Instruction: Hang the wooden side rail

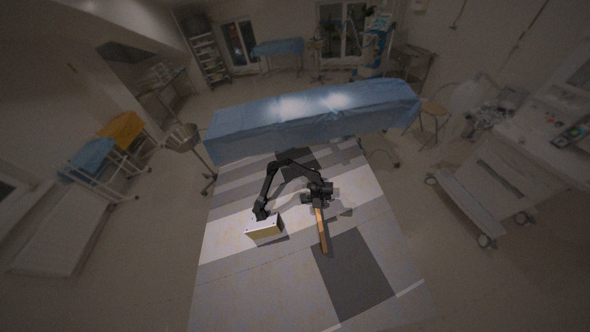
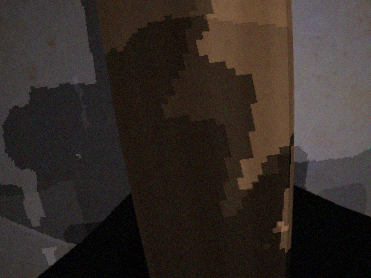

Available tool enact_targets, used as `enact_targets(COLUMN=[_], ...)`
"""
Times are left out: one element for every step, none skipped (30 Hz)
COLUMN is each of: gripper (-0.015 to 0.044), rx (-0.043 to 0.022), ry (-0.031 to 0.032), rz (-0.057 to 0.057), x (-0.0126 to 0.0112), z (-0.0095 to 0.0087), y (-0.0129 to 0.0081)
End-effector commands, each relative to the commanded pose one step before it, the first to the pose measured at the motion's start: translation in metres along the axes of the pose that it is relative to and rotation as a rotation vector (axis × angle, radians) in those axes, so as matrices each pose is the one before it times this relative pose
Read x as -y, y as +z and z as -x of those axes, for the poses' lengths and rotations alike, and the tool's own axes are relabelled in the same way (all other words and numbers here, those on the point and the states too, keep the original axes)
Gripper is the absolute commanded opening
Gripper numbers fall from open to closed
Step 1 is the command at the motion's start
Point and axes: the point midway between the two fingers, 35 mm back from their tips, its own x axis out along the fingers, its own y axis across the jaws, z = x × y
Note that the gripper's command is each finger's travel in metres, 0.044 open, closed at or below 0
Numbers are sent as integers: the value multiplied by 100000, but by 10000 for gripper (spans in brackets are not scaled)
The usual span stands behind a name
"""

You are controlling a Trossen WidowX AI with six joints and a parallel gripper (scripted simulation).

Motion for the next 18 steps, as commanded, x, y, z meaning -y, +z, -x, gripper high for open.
enact_targets(gripper=[0,0,0,0,0,0,0,0,0,0,0,0,0,0,0,0,0,0], rx=[-251,0,0,0,0,0,0,0,0,0,-1,-1,-1,-1,-1,-1,-1,-1], ry=[702,-1,-1,-1,-1,-1,-1,-1,-1,0,0,0,0,0,0,0,0,0], rz=[-412,0,-1,-1,-1,-1,-1,0,0,0,0,0,0,0,0,0,0,0], x=[-119,11,11,11,11,11,11,11,11,11,11,7,7,4,-5,-11,-11,-11], z=[204,10,11,11,11,11,11,10,5,-1,-7,-7,-7,-11,-11,-11,-11,-11], y=[-82,-11,-11,-11,-11,-11,-11,-11,-11,-11,-11,-7,-7,-11,-11,-11,-11,-11])
